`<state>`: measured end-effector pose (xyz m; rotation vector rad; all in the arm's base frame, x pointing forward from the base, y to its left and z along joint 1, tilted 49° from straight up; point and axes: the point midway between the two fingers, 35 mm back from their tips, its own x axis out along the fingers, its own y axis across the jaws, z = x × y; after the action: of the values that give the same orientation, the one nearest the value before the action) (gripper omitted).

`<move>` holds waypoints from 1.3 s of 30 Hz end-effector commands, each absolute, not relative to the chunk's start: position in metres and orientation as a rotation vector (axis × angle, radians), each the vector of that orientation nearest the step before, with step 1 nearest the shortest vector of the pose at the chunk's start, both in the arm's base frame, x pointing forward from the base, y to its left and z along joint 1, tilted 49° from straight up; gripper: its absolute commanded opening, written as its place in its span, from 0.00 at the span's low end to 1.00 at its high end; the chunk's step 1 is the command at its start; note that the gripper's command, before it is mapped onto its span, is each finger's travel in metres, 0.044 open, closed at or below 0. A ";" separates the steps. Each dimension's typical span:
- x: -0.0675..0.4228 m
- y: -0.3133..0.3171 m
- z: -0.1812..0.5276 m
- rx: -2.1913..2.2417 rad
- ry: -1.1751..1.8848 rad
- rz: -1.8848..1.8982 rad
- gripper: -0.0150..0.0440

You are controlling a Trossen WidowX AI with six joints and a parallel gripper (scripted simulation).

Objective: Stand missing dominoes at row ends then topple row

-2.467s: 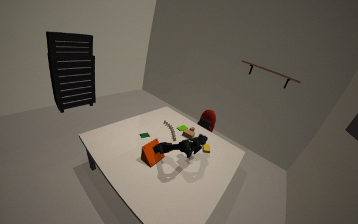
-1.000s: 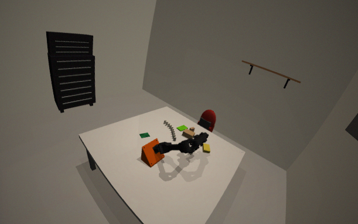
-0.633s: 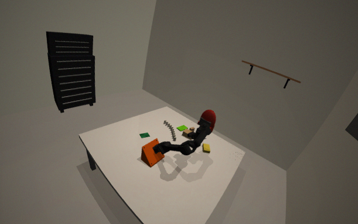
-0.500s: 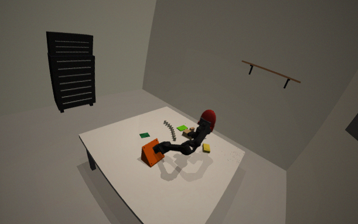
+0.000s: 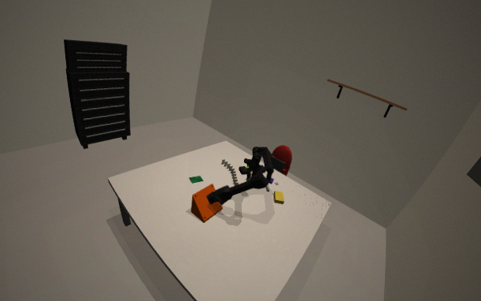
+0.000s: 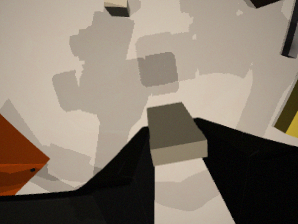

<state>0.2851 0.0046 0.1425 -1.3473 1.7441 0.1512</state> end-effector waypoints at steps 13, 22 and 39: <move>0.295 0.050 0.077 -1.191 1.749 -0.085 0.44; 0.299 0.018 0.045 -1.188 1.745 -0.078 0.44; 0.289 -0.044 -0.006 -1.194 1.748 -0.092 0.44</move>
<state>0.2939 -0.0364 0.0007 -1.1813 1.7384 -0.0922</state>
